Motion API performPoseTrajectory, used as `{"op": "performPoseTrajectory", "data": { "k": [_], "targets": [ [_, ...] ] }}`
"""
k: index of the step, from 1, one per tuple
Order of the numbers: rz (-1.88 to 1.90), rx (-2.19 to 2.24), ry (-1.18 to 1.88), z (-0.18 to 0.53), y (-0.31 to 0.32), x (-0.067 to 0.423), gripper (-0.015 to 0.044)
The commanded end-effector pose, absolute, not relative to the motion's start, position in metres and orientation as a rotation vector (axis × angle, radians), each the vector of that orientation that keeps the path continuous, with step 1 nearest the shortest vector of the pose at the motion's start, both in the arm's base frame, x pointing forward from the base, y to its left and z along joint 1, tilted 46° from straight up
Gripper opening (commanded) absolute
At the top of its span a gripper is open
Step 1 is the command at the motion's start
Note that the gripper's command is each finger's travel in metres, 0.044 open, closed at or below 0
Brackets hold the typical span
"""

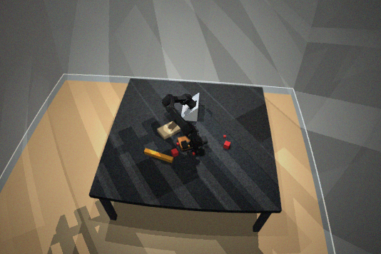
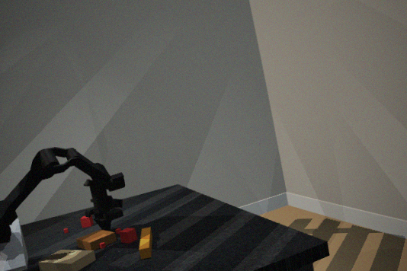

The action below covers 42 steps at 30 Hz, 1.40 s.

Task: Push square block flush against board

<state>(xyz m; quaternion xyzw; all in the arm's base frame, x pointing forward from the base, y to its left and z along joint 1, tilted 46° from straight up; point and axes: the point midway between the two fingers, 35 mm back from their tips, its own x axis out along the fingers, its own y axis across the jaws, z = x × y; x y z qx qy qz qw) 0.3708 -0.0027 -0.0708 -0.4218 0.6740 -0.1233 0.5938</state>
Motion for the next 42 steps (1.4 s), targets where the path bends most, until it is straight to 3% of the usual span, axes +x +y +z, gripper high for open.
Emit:
{"op": "performPoseTrajectory", "data": {
  "k": [1, 42],
  "targets": [
    [-0.287, -0.983, 1.562, -0.068, -0.004, 0.369, 0.0],
    [-0.287, -0.984, 1.564, -0.058, -0.015, 0.342, 0.0]
  ]
}}
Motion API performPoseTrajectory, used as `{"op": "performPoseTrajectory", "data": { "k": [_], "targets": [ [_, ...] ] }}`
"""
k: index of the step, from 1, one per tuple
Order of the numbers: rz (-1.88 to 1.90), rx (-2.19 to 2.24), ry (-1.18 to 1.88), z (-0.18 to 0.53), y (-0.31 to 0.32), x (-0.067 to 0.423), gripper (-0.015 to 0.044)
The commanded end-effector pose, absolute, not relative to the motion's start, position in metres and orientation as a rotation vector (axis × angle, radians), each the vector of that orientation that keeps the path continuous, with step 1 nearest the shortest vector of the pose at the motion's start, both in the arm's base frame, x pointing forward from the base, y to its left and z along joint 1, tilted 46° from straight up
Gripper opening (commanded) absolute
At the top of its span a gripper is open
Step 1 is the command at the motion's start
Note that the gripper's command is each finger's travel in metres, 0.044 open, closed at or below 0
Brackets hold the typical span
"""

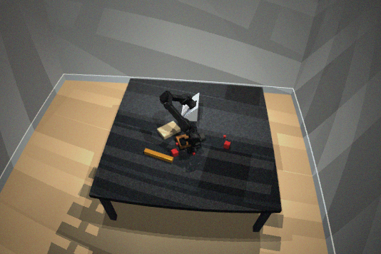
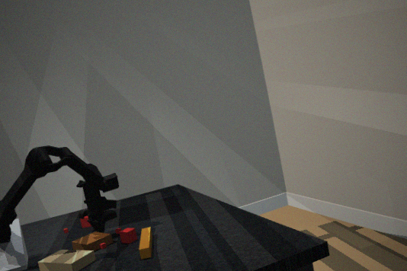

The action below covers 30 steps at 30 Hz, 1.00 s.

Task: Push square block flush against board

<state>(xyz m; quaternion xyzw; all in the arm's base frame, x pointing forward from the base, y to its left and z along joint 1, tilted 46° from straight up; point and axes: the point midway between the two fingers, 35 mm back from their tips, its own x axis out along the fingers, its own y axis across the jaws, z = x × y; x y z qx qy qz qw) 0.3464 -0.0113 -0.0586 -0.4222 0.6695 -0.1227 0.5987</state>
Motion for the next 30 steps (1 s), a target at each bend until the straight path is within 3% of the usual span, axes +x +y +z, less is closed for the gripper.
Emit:
{"op": "performPoseTrajectory", "data": {
  "k": [1, 30],
  "targets": [
    [-0.287, -0.984, 1.564, -0.058, -0.016, 0.341, 0.0],
    [-0.287, -0.985, 1.565, -0.05, -0.025, 0.322, 0.0]
  ]
}}
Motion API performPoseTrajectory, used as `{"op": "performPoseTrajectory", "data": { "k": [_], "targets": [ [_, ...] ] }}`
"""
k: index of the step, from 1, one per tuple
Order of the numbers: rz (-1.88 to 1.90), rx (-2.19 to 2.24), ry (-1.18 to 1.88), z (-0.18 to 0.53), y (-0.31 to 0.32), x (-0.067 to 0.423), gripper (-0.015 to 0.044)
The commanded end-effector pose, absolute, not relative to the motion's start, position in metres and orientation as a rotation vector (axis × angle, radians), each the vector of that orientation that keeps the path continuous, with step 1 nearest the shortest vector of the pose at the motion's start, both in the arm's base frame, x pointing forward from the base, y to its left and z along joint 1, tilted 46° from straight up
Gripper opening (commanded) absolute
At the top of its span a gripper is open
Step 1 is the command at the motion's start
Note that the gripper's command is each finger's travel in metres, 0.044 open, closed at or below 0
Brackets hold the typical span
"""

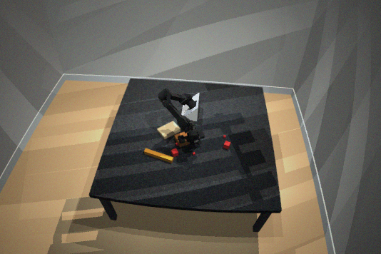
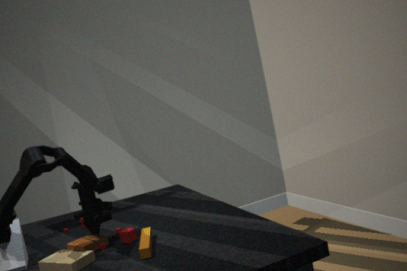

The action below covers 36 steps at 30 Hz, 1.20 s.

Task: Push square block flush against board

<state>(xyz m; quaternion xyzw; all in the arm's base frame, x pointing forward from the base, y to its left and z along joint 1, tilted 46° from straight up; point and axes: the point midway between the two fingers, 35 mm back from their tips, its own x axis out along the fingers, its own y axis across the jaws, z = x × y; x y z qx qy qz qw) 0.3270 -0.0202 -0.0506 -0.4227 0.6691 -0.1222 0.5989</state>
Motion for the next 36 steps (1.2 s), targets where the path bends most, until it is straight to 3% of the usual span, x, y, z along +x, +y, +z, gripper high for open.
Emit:
{"op": "performPoseTrajectory", "data": {
  "k": [1, 22, 36],
  "targets": [
    [-0.287, -0.985, 1.565, -0.05, -0.025, 0.321, 0.0],
    [-0.287, -0.985, 1.566, -0.044, -0.032, 0.307, 0.0],
    [-0.287, -0.985, 1.565, -0.048, -0.026, 0.324, 0.0]
  ]
}}
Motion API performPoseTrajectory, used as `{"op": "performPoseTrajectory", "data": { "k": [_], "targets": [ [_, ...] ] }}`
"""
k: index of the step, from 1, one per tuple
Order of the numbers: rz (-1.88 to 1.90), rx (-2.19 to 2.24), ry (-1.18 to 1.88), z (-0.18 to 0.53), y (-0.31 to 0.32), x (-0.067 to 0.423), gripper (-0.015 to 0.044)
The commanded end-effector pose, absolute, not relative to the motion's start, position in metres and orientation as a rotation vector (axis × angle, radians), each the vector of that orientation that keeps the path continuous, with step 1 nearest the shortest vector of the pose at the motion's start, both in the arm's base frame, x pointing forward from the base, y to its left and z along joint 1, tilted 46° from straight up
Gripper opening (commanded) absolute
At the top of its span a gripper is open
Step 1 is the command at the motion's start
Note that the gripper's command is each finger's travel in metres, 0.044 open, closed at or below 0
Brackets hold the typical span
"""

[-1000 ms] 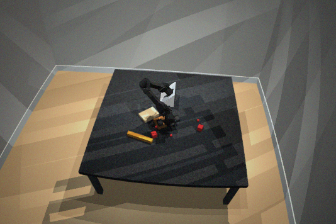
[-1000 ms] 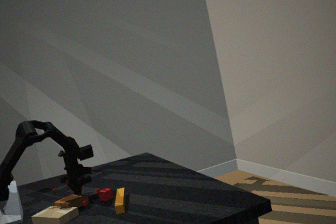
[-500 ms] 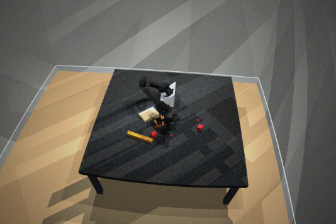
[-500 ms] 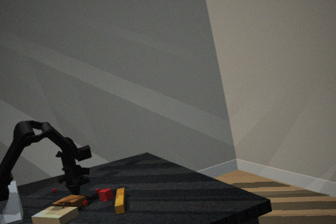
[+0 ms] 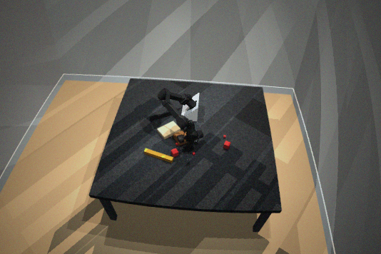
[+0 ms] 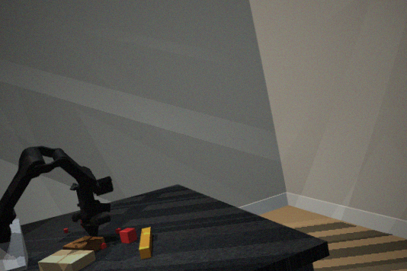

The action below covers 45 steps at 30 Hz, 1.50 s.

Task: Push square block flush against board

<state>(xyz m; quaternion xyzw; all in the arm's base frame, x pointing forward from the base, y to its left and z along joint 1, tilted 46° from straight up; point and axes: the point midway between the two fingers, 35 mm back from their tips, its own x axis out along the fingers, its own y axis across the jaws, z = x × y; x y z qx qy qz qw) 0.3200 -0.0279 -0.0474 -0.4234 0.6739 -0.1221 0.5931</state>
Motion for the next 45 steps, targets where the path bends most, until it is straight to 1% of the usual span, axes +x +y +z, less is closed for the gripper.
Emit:
{"op": "performPoseTrajectory", "data": {
  "k": [1, 20, 26, 31, 37, 41, 45],
  "targets": [
    [-0.287, -0.985, 1.565, -0.049, -0.026, 0.326, 0.0],
    [-0.287, -0.984, 1.563, -0.058, -0.016, 0.353, 0.0],
    [-0.286, -0.982, 1.564, -0.018, 0.022, 0.346, 0.0],
    [-0.282, -0.986, 1.565, -0.018, 0.022, 0.345, 0.0],
    [-0.16, -1.108, 1.607, -0.017, 0.017, 0.319, 0.0],
    [-0.144, -1.122, 1.612, -0.019, 0.014, 0.316, 0.0],
    [-0.146, -1.124, 1.612, -0.053, -0.021, 0.319, 0.0]
  ]
}}
